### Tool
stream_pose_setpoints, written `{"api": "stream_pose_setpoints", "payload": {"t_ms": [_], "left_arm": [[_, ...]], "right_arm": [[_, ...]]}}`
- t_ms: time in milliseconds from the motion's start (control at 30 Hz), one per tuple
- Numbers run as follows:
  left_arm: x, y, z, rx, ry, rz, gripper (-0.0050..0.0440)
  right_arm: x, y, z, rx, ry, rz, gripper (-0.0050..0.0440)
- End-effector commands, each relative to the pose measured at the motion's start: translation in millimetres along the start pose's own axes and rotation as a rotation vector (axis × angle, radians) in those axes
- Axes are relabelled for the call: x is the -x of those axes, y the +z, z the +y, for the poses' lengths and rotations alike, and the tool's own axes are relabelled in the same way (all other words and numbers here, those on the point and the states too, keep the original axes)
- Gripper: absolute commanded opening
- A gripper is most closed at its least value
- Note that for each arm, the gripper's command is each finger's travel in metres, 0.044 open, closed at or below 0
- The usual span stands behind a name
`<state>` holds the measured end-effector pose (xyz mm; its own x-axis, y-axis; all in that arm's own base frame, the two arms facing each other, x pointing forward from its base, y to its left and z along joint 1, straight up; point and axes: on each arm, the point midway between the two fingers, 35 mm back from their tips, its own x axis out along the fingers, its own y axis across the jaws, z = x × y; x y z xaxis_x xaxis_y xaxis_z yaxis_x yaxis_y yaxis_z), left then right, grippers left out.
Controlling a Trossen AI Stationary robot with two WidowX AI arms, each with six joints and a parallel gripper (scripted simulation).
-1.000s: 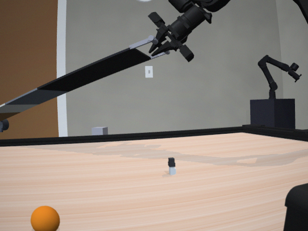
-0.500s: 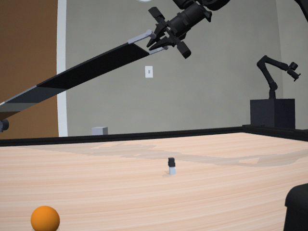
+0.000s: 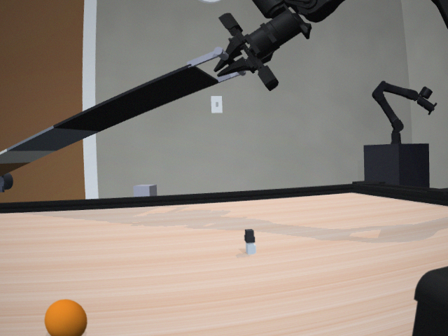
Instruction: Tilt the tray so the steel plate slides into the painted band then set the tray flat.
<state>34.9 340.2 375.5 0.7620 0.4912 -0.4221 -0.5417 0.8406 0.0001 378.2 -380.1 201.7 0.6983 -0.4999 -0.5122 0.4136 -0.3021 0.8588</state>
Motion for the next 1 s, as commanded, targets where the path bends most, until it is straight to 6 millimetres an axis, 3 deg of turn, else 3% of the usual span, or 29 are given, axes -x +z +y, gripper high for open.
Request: {"api": "stream_pose_setpoints", "payload": {"t_ms": [0, 33, 133, 233, 967], "left_arm": [[0, 0, 0, 0.0, 0.0, 0.0, 0.044], [0, 0, 0, 0.0, 0.0, 0.0, 0.044], [0, 0, 0, 0.0, 0.0, 0.0, 0.044], [0, 0, 0, 0.0, 0.0, 0.0, 0.044], [0, 0, 0, 0.0, 0.0, 0.0, 0.044]], "right_arm": [[-1, 2, -29, 0.0, -0.033, -0.009, 0.0], [-1, 2, -29, 0.0, -0.033, -0.009, 0.0], [-15, 2, -71, -0.001, -0.122, -0.009, 0.0], [-15, 2, -71, -0.001, -0.188, -0.009, 0.0], [1, 2, -21, -0.001, -0.166, -0.009, 0.0]]}}
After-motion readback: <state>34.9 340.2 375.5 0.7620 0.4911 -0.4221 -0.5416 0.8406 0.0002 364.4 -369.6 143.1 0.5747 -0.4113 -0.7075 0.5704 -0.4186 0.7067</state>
